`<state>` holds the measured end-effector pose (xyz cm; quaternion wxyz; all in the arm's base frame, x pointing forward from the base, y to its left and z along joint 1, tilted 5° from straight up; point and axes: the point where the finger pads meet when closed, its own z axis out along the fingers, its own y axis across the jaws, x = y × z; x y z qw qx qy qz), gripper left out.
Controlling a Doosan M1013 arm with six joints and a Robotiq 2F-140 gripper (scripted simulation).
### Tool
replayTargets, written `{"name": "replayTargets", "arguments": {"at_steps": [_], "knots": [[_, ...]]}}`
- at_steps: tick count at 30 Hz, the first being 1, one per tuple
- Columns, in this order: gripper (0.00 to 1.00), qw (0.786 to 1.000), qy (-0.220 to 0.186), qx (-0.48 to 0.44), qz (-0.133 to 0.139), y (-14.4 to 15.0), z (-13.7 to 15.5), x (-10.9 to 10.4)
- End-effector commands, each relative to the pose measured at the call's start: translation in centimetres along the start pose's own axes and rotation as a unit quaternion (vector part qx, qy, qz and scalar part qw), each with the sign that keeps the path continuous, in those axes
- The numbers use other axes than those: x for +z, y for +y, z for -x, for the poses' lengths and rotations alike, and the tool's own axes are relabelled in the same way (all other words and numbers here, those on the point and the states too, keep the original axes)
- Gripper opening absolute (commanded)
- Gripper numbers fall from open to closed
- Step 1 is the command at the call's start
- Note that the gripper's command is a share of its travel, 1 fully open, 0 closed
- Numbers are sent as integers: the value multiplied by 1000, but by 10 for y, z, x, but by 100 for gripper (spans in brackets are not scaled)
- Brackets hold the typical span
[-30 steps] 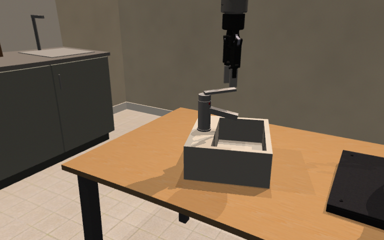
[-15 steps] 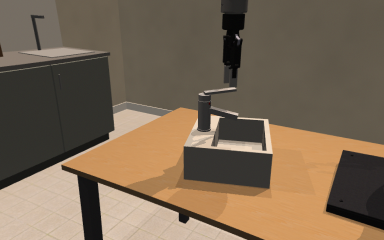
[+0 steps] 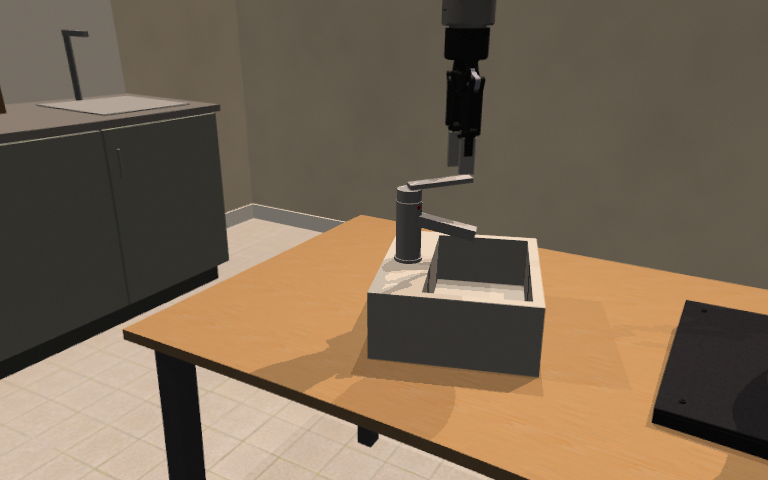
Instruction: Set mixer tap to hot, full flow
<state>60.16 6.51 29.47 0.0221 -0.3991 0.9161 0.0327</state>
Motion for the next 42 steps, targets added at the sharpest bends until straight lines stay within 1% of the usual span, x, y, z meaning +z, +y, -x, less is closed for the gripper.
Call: {"name": "replayTargets", "arguments": {"at_steps": [1,22,32,42], "knots": [[39,1000,0,0,0,0,0,0],[39,1000,0,0,0,0,0,2],[39,1000,0,0,0,0,0,9],[39,1000,0,0,0,0,0,23]]}}
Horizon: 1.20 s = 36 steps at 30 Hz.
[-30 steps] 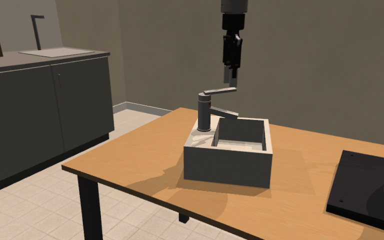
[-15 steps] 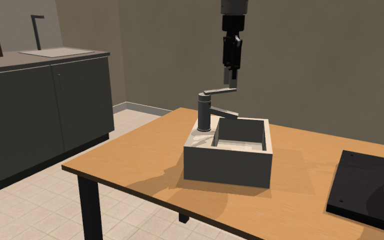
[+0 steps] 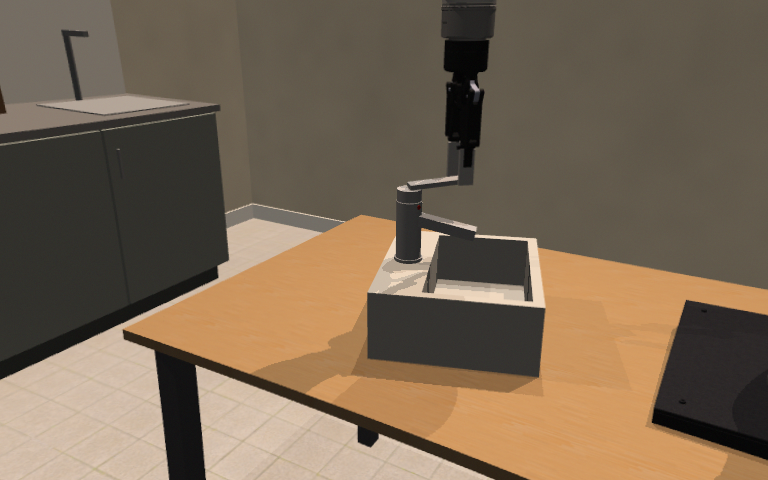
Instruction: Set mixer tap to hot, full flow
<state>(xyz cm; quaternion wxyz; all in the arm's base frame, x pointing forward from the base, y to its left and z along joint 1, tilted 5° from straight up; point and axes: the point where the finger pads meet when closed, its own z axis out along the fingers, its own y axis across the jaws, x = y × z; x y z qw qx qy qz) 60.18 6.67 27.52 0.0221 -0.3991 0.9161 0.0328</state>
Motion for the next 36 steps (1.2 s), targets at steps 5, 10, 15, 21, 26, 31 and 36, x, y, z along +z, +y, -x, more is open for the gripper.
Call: {"name": "replayTargets", "arguments": {"at_steps": [5,10,15,21,26,31,36], "knots": [[39,1000,0,0,0,0,0,11],[39,1000,0,0,0,0,0,15],[39,1000,0,0,0,0,0,21],[39,1000,0,0,0,0,0,26],[39,1000,0,0,0,0,0,28],[39,1000,0,0,0,0,0,29],[39,1000,0,0,0,0,0,29]]}}
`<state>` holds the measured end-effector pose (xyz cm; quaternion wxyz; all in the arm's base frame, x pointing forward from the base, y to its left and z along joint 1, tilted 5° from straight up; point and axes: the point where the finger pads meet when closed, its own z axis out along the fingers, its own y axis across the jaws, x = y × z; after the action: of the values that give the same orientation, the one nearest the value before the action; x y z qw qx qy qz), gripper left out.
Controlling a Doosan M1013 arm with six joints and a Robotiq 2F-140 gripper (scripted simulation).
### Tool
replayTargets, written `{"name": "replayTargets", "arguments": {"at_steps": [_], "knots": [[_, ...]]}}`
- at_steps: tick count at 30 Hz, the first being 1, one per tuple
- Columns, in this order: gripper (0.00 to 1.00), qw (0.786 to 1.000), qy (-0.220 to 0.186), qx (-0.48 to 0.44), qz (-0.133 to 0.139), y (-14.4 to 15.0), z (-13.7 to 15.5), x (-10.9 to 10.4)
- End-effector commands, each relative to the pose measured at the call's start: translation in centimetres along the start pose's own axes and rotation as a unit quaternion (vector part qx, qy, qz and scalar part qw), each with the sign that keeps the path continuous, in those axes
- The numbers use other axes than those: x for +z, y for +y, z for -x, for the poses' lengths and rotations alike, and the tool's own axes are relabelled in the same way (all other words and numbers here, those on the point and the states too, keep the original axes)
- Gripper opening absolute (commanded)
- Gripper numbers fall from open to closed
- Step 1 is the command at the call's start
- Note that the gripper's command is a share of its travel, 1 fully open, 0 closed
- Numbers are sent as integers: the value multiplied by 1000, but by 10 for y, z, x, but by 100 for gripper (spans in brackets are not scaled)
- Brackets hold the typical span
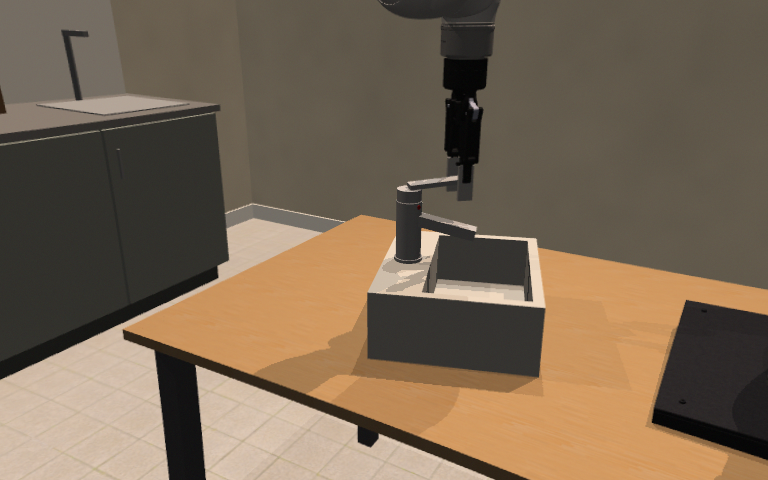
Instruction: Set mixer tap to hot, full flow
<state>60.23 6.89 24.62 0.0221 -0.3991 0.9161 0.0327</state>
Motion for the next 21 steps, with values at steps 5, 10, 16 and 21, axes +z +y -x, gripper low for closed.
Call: {"name": "replayTargets", "arguments": {"at_steps": [5,10,16,21], "knots": [[39,1000,0,0,0,0,0,0],[39,1000,0,0,0,0,0,0],[39,1000,0,0,0,0,0,0],[39,1000,0,0,0,0,0,0]]}}
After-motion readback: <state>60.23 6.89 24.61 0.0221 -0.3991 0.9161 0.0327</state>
